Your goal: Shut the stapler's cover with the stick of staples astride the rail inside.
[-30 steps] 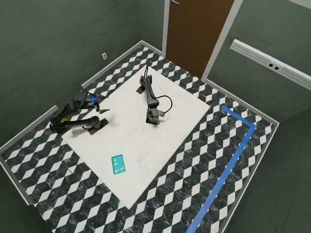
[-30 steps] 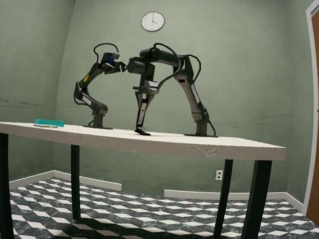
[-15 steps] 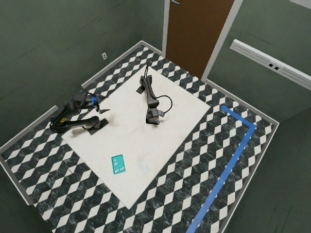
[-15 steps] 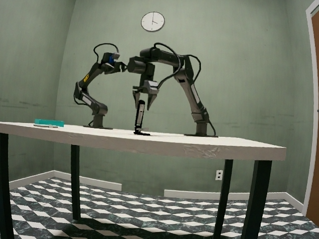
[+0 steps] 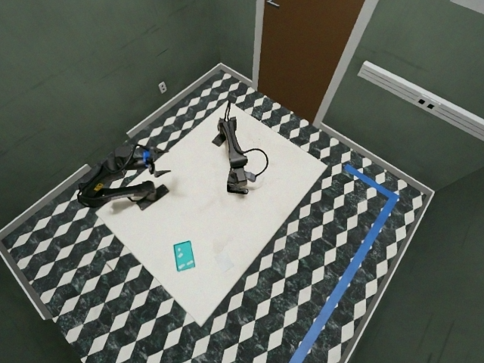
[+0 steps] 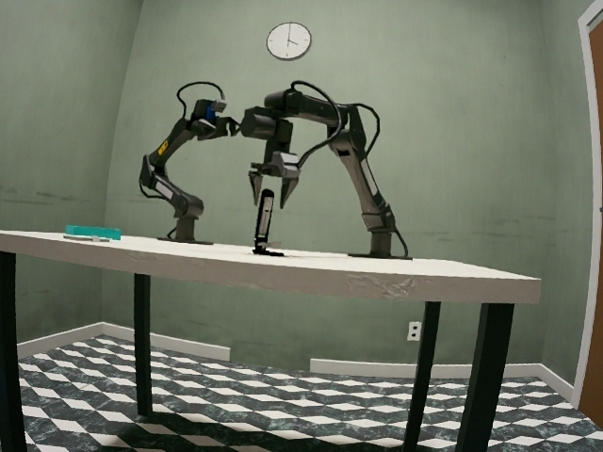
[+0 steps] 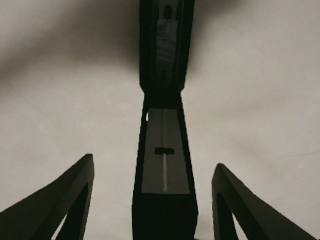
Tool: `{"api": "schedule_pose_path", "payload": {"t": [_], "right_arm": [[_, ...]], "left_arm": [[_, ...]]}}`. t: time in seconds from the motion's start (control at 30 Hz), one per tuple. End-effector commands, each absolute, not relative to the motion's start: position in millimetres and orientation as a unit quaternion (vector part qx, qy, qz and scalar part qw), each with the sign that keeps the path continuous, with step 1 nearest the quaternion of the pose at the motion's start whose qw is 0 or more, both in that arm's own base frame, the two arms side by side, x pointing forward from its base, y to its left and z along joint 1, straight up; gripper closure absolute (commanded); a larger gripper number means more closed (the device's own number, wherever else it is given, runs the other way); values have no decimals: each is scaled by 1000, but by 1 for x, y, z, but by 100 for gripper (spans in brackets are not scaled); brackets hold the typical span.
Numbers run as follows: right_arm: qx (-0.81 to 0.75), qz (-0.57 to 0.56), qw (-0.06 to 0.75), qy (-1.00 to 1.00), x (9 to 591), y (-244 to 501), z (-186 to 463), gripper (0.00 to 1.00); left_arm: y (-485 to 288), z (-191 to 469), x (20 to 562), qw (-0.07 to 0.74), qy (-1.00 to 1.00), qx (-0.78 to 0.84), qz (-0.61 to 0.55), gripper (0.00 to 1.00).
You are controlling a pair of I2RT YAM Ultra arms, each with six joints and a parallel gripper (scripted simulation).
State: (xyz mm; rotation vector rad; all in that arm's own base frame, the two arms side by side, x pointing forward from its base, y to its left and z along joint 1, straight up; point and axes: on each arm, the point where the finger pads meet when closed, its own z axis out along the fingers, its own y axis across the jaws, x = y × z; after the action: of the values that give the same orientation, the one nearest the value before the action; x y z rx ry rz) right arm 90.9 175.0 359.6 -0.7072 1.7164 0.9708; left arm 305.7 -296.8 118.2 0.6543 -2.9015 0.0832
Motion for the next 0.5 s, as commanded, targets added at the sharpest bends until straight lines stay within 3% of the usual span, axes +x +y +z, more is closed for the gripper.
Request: {"api": "schedule_pose_path", "payload": {"t": [0.0, 0.3, 0.33, 0.47], "right_arm": [[-294, 401, 500, 709, 89, 172, 363, 0], [-294, 401, 500, 709, 89, 172, 363, 0], [-294, 401, 500, 709, 89, 172, 363, 0], [-294, 401, 500, 709, 89, 172, 363, 0]], "left_arm": [[-296, 138, 307, 69, -972, 217, 47, 36], [-291, 181, 315, 35, -969, 225, 96, 36], [-290, 181, 318, 27, -968, 230, 93, 47], [-305, 190, 326, -30, -966, 232, 109, 50]]}}
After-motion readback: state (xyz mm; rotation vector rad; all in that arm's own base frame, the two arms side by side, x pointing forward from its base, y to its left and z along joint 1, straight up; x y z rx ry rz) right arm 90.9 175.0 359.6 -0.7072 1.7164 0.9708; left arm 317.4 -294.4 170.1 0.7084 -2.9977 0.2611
